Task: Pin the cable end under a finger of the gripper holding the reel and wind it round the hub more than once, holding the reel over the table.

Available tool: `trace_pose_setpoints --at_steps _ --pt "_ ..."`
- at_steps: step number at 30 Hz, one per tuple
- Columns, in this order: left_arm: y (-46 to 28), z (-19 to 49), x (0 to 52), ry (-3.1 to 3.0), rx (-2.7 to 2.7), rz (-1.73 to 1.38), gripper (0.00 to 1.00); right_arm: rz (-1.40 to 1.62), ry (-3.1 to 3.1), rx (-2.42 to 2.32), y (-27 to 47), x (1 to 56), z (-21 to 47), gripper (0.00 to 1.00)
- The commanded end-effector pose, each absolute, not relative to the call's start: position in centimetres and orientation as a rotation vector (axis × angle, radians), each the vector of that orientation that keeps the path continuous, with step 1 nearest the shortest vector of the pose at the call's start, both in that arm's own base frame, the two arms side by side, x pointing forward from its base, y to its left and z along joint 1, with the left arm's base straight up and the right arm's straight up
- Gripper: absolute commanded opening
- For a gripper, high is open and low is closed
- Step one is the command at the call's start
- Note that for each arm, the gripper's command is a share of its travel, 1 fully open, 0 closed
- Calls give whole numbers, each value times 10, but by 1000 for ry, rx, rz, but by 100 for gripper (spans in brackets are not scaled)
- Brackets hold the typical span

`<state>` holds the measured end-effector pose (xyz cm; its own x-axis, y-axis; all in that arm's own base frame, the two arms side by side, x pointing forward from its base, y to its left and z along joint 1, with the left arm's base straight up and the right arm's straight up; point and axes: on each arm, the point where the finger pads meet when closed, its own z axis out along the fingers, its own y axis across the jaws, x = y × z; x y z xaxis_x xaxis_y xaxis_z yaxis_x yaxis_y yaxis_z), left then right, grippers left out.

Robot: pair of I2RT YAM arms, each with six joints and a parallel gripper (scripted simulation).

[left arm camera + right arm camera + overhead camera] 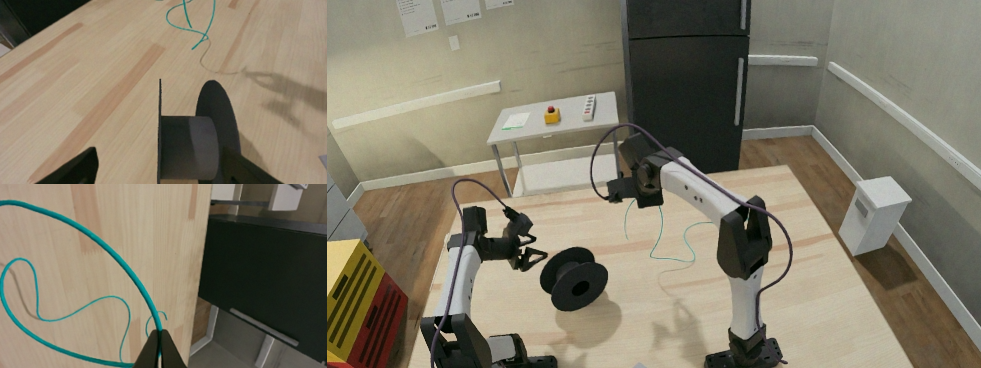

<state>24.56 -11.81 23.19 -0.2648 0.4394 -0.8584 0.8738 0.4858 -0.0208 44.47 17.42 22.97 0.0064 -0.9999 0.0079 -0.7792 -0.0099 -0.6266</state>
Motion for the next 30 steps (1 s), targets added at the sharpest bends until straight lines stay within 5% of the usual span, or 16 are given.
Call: trace_pose_setpoints --at_steps 1,30 --pt "-119 249 245 1833 1107 -622 75 -662 1803 -1825 173 442 239 0" --pt "-121 196 250 1880 1101 -658 75 -661 1805 -1821 172 441 240 0"
